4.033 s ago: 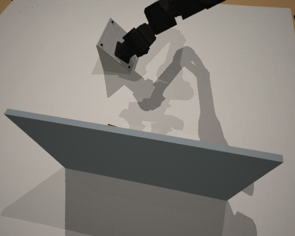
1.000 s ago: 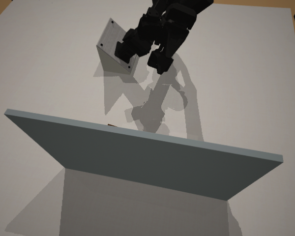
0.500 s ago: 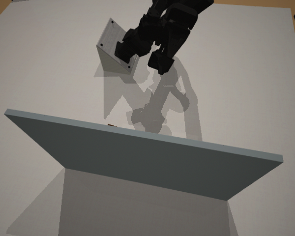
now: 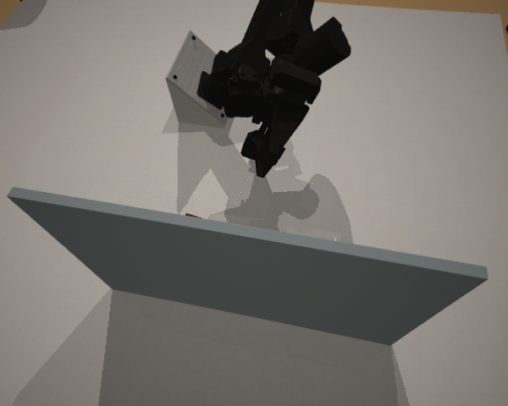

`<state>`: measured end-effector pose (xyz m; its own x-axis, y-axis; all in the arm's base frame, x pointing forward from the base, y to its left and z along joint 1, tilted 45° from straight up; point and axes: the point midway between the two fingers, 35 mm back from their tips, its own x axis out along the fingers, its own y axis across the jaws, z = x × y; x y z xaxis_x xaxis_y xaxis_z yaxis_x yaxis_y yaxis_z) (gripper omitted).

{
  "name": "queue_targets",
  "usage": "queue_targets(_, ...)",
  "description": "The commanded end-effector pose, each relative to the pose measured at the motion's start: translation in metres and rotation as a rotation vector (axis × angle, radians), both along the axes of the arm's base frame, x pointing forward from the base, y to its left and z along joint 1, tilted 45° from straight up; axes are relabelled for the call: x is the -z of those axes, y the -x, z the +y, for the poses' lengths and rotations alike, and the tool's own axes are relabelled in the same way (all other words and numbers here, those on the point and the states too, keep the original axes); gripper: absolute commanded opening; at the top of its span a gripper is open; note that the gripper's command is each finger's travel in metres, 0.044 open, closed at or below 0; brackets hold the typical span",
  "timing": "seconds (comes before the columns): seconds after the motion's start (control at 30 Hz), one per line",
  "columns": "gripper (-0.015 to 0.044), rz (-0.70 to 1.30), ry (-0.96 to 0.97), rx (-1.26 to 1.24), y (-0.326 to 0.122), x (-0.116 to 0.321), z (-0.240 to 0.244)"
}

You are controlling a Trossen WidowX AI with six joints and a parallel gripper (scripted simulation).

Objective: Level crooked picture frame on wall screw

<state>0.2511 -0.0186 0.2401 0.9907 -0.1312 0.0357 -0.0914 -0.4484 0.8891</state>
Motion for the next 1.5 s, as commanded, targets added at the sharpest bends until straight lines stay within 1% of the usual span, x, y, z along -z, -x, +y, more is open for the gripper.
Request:
queue_targets(0.0,0.026,0.011,-0.001,0.002,-0.002,0.004,0.0)
queue_targets(0.47,0.026,0.011,-0.001,0.002,-0.007,0.002,0.0)
queue_targets(0.67,0.026,0.009,0.0,0.002,-0.041,-0.003,-0.004)
queue_targets(0.87,0.026,0.007,0.0,0.002,-0.08,0.001,-0.01)
queue_targets(1.47,0.026,0.006,0.0,0.002,-0.086,0.001,-0.011)
